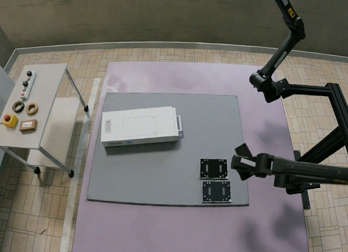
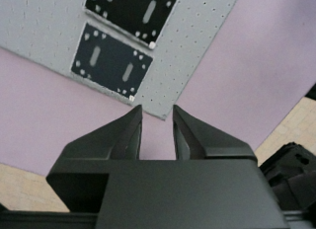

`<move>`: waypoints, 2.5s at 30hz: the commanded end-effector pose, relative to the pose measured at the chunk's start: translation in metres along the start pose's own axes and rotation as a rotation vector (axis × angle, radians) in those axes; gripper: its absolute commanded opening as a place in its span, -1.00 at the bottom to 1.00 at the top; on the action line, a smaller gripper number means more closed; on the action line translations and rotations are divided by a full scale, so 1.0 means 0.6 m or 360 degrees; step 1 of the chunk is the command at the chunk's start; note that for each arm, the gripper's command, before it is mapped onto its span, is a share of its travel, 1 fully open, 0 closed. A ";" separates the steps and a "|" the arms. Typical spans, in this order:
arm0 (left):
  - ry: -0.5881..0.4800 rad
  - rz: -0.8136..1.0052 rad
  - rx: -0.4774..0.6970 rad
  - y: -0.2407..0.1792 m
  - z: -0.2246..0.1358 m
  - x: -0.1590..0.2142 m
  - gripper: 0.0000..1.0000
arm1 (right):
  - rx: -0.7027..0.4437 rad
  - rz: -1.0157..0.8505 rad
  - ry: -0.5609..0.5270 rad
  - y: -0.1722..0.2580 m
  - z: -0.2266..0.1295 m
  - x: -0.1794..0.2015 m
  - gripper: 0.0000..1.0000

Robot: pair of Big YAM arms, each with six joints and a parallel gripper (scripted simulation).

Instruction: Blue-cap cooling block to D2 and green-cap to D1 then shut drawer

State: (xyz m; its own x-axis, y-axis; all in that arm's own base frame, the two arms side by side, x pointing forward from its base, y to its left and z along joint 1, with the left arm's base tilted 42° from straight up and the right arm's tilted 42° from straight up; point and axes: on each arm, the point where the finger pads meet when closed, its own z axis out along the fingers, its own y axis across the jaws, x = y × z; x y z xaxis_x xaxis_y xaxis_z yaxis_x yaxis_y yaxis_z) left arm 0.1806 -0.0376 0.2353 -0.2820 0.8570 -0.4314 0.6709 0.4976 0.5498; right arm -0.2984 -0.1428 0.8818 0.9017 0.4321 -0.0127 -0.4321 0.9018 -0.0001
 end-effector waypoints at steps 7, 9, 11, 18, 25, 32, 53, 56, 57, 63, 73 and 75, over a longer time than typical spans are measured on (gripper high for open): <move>0.0022 -0.0437 -0.0103 0.075 -0.033 0.031 -0.44 | -0.0002 -0.0002 -0.0028 -0.001 0.002 -0.020 -1.00; 0.0028 -0.0555 -0.0121 0.076 -0.034 0.031 -0.44 | -0.0002 -0.0002 -0.0028 -0.001 0.002 -0.020 -1.00; 0.0025 -0.0594 -0.0140 0.079 -0.034 0.029 -0.44 | -0.0002 -0.0002 -0.0028 -0.001 0.002 -0.020 -1.00; 0.0063 -0.0829 -0.0141 0.053 -0.008 0.042 -0.44 | -0.0002 -0.0002 -0.0028 -0.001 0.002 -0.020 -1.00; 0.0056 -0.1121 -0.0233 0.066 -0.024 0.033 -0.44 | -0.0002 -0.0002 -0.0028 -0.001 0.002 -0.020 -1.00; 0.0080 -0.1334 -0.0263 0.080 -0.034 0.023 -0.44 | -0.0002 -0.0002 -0.0028 -0.001 0.002 -0.020 -1.00; 0.0167 -0.1697 -0.0299 0.068 -0.025 0.031 -0.44 | -0.0002 -0.0002 -0.0028 -0.001 0.002 -0.020 -1.00; 0.0170 -0.1697 -0.0298 0.066 -0.024 0.033 -0.44 | -0.0002 -0.0002 -0.0028 -0.001 0.002 -0.020 -1.00; 0.0165 -0.1693 -0.0308 0.064 -0.020 0.038 -0.44 | -0.0002 -0.0002 -0.0028 -0.001 0.002 -0.020 -1.00; 0.0165 -0.1693 -0.0308 0.064 -0.020 0.038 -0.44 | -0.0002 -0.0002 -0.0028 -0.001 0.002 -0.020 -1.00; 0.0165 -0.1693 -0.0308 0.064 -0.020 0.038 -0.44 | -0.0002 -0.0002 -0.0028 -0.001 0.002 -0.020 -1.00; 0.0187 -0.1581 -0.0301 0.055 -0.017 0.041 -0.44 | -0.0002 -0.0002 -0.0028 -0.001 0.002 -0.020 -1.00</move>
State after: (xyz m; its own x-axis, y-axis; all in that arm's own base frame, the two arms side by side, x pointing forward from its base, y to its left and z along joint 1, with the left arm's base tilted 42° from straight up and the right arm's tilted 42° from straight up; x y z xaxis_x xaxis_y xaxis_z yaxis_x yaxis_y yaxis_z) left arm 0.1919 0.0030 0.2377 -0.7398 -0.0110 -0.6727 -0.0609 0.9969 0.0507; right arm -0.2984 -0.1429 0.8818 0.9017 0.4321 -0.0127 -0.4321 0.9018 -0.0001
